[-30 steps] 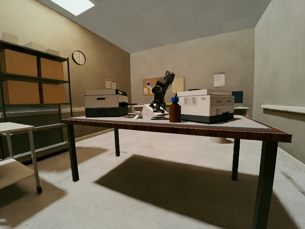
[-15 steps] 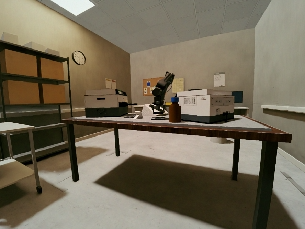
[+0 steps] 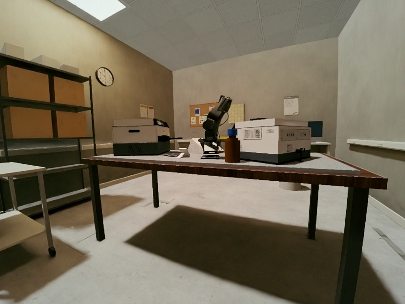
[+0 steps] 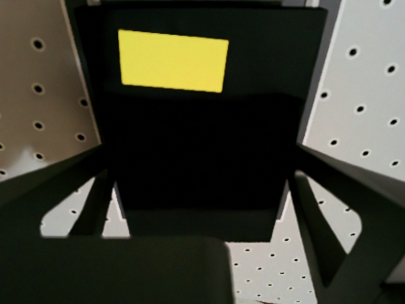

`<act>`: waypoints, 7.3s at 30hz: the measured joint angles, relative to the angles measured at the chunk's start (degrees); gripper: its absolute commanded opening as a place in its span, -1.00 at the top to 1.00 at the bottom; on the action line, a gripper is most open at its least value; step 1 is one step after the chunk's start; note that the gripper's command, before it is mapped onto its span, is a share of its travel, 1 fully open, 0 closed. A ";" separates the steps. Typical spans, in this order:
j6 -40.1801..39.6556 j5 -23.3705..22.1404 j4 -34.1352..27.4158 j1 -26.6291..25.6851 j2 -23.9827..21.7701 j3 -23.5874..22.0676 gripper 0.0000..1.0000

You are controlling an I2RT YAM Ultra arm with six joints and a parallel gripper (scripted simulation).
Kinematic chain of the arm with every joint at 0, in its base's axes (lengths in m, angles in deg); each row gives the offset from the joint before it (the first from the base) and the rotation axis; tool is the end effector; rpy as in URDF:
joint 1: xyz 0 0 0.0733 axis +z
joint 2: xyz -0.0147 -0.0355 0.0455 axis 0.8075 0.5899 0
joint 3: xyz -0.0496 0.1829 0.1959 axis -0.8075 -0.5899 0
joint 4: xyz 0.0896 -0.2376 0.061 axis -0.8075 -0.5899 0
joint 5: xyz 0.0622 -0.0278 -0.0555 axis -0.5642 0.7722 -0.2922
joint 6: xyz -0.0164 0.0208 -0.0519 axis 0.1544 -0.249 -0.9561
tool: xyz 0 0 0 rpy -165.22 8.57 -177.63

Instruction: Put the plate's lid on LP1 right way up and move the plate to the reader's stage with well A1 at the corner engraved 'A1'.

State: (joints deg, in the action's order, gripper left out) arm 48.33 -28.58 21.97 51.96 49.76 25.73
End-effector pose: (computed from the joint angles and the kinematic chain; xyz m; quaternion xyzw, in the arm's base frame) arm 0.3316 0.0093 0.2325 -0.0733 0.9612 0.2236 0.1440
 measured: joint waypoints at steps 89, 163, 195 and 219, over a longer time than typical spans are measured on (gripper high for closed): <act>2.01 0.57 5.22 1.55 1.29 -2.38 -0.71; -1.20 -0.15 -4.04 -1.49 -1.95 1.75 -1.00; -4.79 -0.92 -13.09 -4.83 -3.54 7.56 -1.00; -6.58 -1.29 -17.33 -6.14 -3.61 10.19 -1.00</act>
State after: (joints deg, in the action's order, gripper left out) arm 41.76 -29.87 4.63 45.82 46.15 35.92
